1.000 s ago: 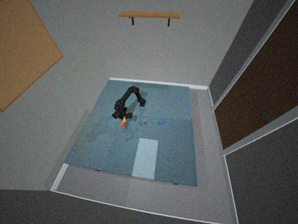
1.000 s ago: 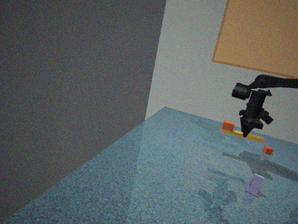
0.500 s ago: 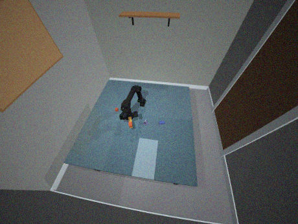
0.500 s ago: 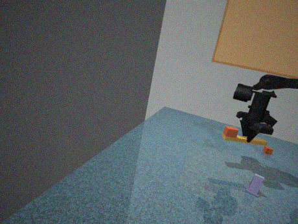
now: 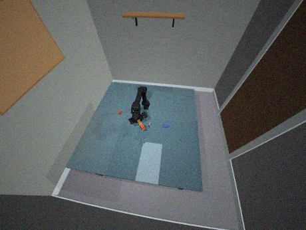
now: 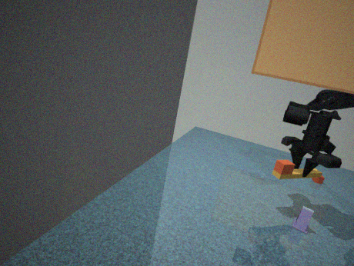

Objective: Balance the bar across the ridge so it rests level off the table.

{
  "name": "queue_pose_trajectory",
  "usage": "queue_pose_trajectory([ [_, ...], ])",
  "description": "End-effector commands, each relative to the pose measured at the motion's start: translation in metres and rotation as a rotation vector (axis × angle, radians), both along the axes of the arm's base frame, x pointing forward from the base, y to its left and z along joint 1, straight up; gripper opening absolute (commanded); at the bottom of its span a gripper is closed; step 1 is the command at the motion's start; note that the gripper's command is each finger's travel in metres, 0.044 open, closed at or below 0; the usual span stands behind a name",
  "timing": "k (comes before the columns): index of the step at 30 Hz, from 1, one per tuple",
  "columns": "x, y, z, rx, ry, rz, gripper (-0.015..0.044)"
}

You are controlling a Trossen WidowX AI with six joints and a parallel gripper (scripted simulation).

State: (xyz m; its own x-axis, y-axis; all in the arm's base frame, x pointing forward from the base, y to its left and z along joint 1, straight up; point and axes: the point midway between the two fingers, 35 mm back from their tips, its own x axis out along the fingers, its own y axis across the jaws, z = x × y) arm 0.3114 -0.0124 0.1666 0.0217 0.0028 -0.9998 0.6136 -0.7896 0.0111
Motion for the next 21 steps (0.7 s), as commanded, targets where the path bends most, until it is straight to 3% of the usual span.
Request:
queue_pose_trajectory([
  [1,-0.004,0.012,0.002,-0.005,-0.011,0.077,0.0000],
  [21,-0.041,0.075,-0.002,-0.011,-0.010,0.600,0.0000],
])
